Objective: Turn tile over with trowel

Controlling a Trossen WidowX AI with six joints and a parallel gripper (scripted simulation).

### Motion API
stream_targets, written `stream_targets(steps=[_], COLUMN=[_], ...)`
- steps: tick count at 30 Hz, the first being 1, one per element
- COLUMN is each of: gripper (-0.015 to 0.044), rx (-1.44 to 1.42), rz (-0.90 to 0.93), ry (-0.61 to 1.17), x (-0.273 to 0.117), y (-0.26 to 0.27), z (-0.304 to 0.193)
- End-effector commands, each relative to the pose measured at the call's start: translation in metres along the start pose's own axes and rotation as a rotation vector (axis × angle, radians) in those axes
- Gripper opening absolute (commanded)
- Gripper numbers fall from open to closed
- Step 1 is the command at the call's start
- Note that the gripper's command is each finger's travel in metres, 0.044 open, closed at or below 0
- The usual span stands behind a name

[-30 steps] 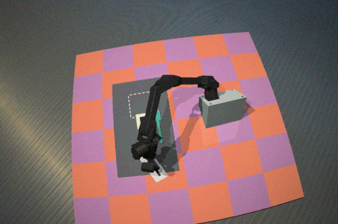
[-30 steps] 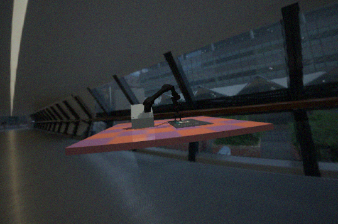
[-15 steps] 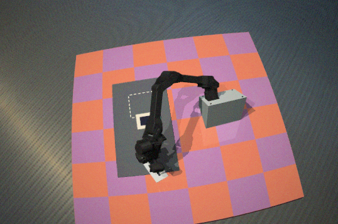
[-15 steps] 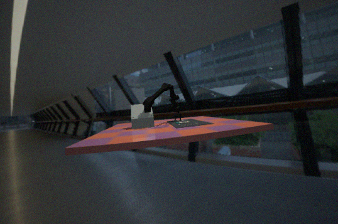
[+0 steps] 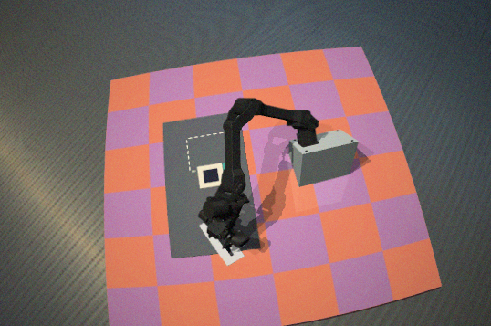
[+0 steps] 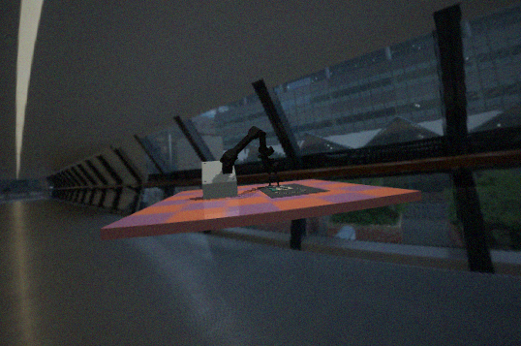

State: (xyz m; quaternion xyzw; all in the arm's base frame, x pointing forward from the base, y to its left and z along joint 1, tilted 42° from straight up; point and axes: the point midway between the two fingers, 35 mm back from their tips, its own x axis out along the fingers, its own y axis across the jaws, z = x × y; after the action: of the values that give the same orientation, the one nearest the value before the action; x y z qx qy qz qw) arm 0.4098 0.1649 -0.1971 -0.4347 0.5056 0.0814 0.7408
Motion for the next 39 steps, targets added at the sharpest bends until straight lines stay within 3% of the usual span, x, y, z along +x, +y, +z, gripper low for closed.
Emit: stream_targets(steps=[1,20,39], gripper=[0.03,0.03,0.03], rx=[-0.12,-0.729,-1.314], rz=[-0.004,-0.134,-0.32], ry=[-0.026,-0.145,-0.072], x=[-0.002,-0.017,-0.023], y=[0.002,-0.006,-0.031], z=[-0.005,-0.025,-0.071])
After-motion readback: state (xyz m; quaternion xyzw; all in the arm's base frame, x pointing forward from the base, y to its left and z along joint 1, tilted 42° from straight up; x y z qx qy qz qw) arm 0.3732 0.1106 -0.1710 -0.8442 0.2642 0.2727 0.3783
